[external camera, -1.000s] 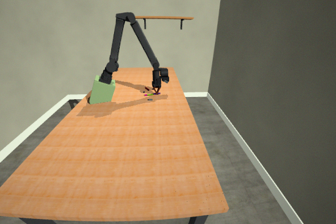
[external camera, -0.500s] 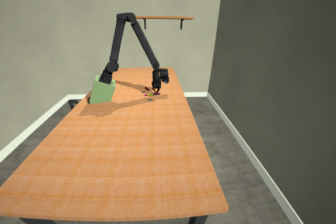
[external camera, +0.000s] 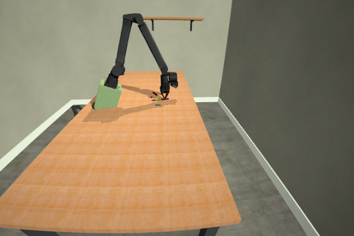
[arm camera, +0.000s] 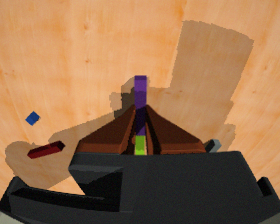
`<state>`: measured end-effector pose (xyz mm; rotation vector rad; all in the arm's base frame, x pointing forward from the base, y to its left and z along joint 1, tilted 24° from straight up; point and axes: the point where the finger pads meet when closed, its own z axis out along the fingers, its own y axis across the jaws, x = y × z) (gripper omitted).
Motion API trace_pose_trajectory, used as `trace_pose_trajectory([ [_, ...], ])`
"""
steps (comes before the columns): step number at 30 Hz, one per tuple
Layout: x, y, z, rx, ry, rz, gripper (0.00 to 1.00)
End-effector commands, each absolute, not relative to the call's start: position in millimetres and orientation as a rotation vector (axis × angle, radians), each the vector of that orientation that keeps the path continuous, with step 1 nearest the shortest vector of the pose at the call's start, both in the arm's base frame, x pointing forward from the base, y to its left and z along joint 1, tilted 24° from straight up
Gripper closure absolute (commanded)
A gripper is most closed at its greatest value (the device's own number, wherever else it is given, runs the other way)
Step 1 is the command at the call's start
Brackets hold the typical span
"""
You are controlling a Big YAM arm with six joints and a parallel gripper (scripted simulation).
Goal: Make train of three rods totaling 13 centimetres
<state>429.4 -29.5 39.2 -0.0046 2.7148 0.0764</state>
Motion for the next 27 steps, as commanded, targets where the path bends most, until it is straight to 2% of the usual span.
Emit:
trace_pose_trajectory([
  [1,442.6,-24.8,42.8,-0.019,2.697,0.075,0.96],
  [14,442.6,-24.8,42.8,-0.019,2.697,0.075,0.96],
  [18,442.6,-24.8,42.8,-0.019,2.697,0.075,0.88],
  [23,442.6,-24.8,42.8,-0.019,2.697,0.075,0.84],
  [24,442.6,-24.8,42.8,-0.019,2.697,0.075,0.80],
  [27,442.6,-24.8,42.8,-0.019,2.697,0.075,0.80],
])
